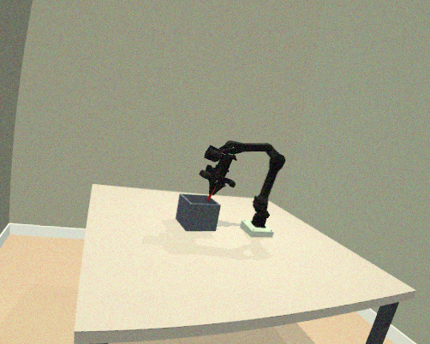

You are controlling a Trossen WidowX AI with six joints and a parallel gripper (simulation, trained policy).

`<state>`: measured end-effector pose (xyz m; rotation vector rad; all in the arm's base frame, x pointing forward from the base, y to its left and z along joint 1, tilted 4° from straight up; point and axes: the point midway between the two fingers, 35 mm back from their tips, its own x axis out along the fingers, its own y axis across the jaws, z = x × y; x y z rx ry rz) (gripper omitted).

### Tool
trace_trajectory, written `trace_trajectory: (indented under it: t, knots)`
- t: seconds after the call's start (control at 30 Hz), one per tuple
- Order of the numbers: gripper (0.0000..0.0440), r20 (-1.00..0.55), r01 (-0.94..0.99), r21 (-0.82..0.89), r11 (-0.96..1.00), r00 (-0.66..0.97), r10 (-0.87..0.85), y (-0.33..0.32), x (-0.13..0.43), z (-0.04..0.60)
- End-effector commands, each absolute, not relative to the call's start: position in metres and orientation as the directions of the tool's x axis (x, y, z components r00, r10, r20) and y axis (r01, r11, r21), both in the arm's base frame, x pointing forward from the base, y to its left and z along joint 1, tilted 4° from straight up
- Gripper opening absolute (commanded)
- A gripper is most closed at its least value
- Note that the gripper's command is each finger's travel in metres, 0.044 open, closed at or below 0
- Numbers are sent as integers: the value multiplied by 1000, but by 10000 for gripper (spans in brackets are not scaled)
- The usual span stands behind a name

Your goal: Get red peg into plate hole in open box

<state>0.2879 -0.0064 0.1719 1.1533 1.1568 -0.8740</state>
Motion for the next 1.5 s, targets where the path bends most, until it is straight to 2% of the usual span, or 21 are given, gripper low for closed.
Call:
trace_trajectory:
  t: [0.0,1.1,1.2,1.37,1.47]
  knots:
    - [0,-978,953,206,222,201,46,-13,293,164]
    - [0,-987,939,151,310,127,98,-30,330,76]
    - [14,-989,937,139,321,115,92,-31,331,71]
    - [105,-991,934,119,337,94,91,-30,333,66]
    - [106,-990,934,117,338,84,110,-27,332,67]
